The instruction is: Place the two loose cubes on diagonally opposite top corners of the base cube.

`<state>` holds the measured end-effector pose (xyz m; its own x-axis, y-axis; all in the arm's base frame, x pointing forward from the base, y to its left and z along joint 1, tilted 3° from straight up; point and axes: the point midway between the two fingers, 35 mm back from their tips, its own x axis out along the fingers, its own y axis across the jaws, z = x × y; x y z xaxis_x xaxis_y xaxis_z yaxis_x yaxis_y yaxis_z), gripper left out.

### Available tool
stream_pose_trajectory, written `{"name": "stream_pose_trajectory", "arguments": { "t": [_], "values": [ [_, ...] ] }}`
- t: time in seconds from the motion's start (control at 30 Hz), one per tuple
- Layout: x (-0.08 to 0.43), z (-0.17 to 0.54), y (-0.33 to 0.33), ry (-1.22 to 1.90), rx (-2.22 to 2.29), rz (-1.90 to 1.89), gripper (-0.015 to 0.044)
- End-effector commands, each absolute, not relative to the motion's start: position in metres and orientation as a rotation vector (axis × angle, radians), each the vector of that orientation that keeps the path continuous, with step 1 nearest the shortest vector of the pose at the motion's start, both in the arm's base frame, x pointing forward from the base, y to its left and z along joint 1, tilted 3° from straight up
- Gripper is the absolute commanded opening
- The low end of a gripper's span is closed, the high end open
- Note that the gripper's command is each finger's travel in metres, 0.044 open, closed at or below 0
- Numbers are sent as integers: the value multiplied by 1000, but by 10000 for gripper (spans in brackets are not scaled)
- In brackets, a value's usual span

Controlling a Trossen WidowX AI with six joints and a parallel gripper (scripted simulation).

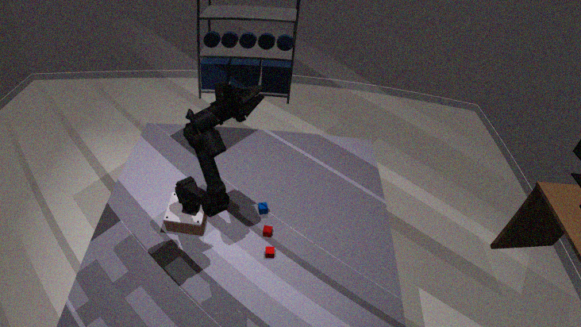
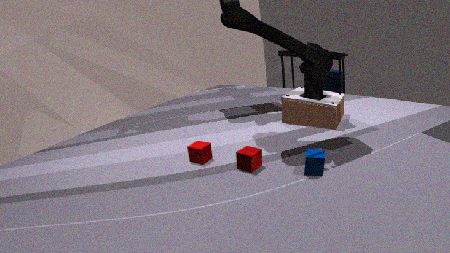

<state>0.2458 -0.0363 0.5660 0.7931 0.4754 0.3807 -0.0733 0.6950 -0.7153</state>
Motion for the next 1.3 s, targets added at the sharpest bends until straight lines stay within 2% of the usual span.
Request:
{"name": "stream_pose_trajectory", "arguments": {
  "t": [0.0, 0.13, 0.17, 0.5, 0.83, 1.07, 1.27],
  "values": [
    [245, 566, -36, -589, -754, 322, 374],
    [233, 577, -40, -647, -917, 219, 269],
    [230, 580, -41, -663, -964, 189, 265],
    [158, 625, -22, -789, -1701, -318, 265],
    [97, 647, 50, -738, -2557, -969, 265],
    [85, 638, 119, -592, -3118, -1459, 265],
    [97, 614, 179, -417, -3541, -1924, 265]
  ]
}}
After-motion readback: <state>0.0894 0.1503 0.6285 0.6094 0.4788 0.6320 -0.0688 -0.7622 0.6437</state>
